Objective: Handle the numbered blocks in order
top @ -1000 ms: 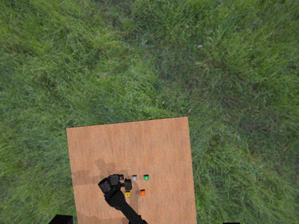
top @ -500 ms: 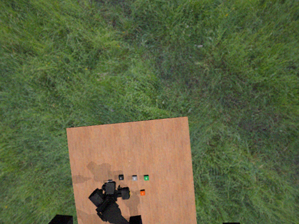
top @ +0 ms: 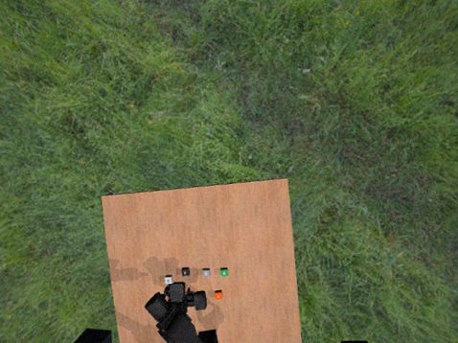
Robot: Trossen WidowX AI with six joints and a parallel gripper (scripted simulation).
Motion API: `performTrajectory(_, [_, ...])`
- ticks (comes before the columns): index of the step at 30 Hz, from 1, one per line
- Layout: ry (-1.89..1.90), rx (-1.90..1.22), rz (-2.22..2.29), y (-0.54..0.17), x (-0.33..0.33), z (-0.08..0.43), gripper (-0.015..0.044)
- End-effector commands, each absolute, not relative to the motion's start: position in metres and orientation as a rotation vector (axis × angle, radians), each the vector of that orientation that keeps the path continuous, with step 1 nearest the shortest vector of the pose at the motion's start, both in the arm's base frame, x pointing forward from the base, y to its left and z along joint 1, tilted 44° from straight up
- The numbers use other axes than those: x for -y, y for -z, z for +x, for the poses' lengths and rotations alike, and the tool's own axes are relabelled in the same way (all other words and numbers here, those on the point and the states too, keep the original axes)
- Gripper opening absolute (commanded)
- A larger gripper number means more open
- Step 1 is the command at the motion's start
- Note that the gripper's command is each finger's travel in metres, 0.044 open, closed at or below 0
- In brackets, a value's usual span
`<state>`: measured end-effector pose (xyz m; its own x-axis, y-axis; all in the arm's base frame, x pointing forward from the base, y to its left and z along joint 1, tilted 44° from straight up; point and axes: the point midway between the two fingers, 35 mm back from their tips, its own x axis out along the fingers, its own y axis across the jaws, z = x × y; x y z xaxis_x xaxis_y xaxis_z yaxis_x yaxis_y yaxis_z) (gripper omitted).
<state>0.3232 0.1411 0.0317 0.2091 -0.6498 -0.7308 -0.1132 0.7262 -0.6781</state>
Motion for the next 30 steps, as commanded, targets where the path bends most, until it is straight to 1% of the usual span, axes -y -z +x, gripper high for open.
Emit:
performTrajectory(1, [0.424,-1.335,-0.705,-0.062,-0.105,0.302,0.0120])
performTrajectory(10, [0.430,-1.337,-0.713,-0.097,-0.031,0.237,0.0120])
performTrajectory(18, [0.430,-1.336,-0.714,-0.097,-0.029,0.236,0.0120])
performTrajectory(20, [0.430,-1.337,-0.711,-0.089,-0.023,0.239,0.0172])
performTrajectory(24, [0.434,-1.334,-0.711,-0.046,0.017,0.251,0.0278])
performTrajectory(28, [0.434,-1.334,-0.716,-0.039,0.025,0.252,0.0383])
performTrajectory(29, [0.434,-1.334,-0.716,-0.039,0.025,0.252,0.0400])
performTrajectory(30, [0.434,-1.334,-0.716,-0.039,0.025,0.252,0.0400])
